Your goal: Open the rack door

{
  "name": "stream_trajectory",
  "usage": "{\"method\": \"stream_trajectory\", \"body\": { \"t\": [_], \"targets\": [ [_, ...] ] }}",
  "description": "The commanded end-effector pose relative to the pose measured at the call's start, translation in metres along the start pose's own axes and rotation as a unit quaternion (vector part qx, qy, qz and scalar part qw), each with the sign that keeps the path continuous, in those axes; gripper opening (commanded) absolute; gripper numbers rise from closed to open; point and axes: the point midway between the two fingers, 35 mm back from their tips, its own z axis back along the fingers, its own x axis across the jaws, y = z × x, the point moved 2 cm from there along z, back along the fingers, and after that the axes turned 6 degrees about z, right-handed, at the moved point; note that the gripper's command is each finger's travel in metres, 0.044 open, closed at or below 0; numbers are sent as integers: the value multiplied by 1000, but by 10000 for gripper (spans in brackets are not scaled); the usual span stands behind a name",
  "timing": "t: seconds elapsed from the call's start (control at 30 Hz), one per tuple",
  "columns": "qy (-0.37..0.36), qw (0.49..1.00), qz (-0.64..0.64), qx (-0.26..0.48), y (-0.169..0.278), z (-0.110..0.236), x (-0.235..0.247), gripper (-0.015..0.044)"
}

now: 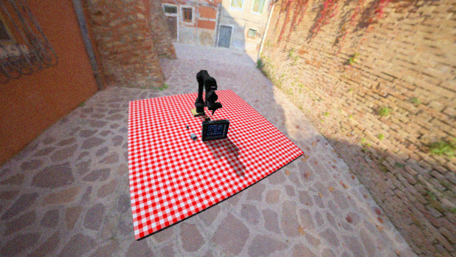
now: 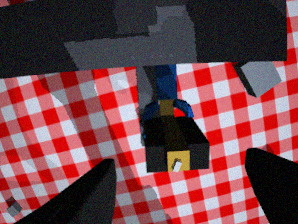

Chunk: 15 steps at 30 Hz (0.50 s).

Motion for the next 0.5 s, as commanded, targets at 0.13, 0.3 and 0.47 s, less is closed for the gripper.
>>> {"method": "stream_trajectory", "body": {
  "t": [0.13,0.3,0.47],
  "targets": [
    [0,999,-1,51,5,-1,0,290],
    [0,999,-1,51,5,-7,0,290],
    [0,999,-1,50,5,-15,0,290]
  ]
}}
